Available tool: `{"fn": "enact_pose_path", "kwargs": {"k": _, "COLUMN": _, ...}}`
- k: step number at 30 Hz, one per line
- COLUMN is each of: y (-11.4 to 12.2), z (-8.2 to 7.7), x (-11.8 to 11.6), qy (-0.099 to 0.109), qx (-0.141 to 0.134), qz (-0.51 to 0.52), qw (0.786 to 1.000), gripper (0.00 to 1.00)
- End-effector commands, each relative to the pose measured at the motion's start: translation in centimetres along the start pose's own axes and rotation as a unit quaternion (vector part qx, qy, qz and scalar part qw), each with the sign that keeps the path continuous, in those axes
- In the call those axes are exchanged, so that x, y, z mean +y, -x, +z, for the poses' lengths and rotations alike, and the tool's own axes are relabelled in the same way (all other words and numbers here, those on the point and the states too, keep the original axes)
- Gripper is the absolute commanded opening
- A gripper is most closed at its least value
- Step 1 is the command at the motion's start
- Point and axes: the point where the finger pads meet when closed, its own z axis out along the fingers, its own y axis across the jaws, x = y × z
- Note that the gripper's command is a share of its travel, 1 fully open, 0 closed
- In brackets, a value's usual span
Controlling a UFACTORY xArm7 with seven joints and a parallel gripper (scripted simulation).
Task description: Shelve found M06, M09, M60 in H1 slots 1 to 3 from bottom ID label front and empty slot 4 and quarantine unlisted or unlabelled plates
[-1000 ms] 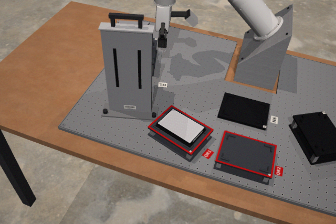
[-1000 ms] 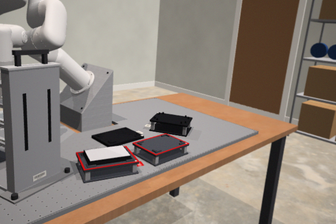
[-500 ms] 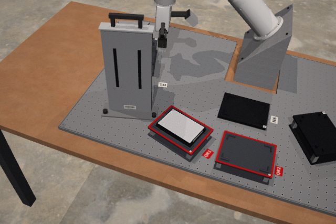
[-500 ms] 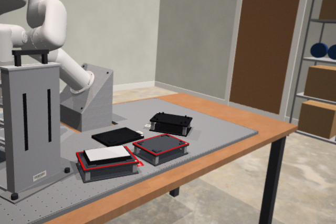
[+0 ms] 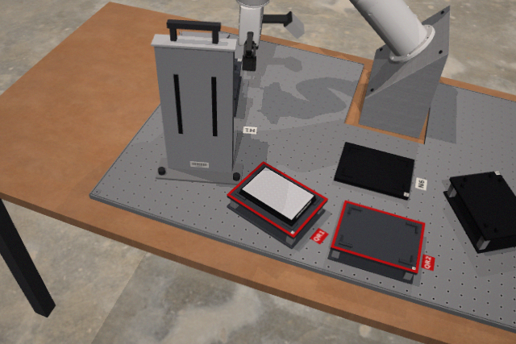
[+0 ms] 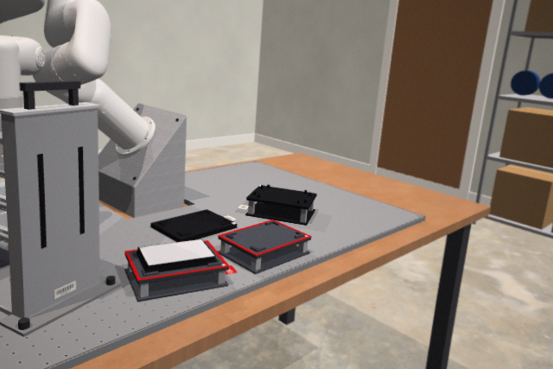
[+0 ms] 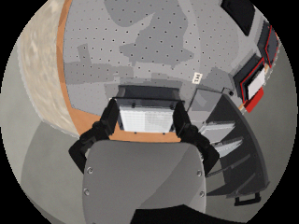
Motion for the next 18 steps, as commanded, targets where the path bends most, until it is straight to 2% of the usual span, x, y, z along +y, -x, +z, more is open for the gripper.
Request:
{"fn": "enact_pose_path", "kwargs": {"k": 1, "y": 0.1, "z": -0.9, "x": 0.0, "qy": 0.0, "qx": -0.001, "qz": 0.0, "qw": 1.0, "gripper": 1.0}}
{"fn": "enact_pose_path", "kwargs": {"k": 18, "y": 0.1, "z": -3.4, "x": 0.0, "qy": 0.0, "qx": -0.001, "qz": 0.0, "qw": 1.0, "gripper": 1.0}}
